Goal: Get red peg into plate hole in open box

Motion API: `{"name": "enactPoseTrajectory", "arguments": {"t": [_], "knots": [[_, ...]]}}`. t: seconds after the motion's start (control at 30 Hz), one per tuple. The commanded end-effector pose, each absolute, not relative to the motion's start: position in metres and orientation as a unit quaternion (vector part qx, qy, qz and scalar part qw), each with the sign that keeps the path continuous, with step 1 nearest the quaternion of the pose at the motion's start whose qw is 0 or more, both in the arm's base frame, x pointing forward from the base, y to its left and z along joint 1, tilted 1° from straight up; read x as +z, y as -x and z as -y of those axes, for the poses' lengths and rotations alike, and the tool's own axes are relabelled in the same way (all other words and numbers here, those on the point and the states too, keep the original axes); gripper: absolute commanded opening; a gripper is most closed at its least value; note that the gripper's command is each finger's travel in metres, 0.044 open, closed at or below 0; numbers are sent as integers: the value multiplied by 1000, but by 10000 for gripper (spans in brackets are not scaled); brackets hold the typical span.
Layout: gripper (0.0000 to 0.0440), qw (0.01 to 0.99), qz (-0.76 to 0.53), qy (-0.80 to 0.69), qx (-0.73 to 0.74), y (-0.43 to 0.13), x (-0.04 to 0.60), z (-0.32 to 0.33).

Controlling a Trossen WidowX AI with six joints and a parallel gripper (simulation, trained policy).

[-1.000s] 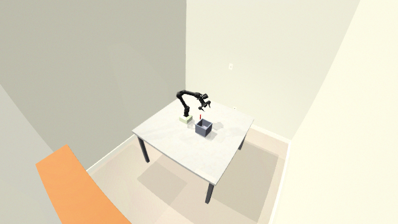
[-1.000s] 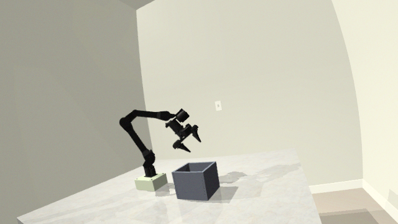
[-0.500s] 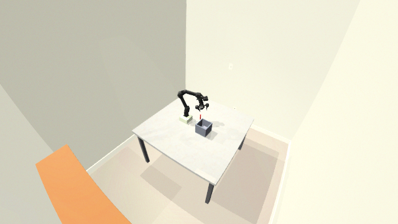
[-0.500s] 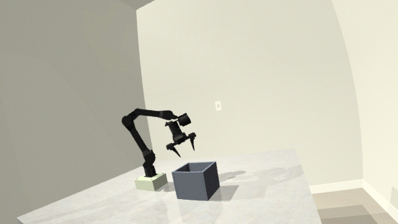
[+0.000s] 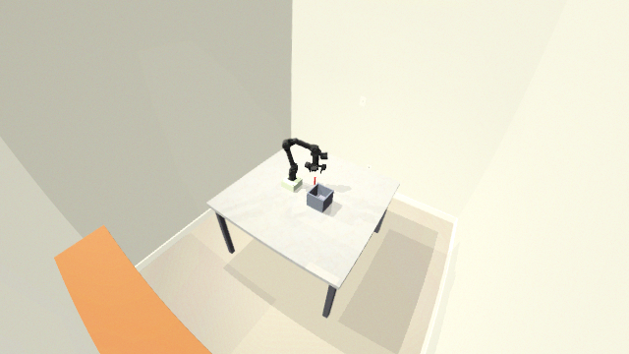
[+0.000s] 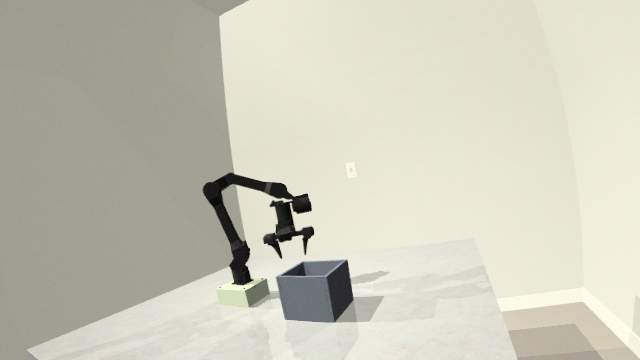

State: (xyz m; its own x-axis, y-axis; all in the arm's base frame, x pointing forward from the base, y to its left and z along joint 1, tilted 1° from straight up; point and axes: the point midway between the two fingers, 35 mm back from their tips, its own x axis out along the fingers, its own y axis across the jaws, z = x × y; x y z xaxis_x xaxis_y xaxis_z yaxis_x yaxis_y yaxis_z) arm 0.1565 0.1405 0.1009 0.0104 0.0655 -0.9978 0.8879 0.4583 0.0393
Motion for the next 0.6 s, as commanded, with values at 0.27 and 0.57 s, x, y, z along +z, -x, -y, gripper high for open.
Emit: {"name": "enactPoseTrajectory", "arguments": {"t": [0.27,0.57], "knots": [[440,572,-616,-367,-399,-148,67,-136],[435,567,-604,-369,-421,-148,35,-132]]}}
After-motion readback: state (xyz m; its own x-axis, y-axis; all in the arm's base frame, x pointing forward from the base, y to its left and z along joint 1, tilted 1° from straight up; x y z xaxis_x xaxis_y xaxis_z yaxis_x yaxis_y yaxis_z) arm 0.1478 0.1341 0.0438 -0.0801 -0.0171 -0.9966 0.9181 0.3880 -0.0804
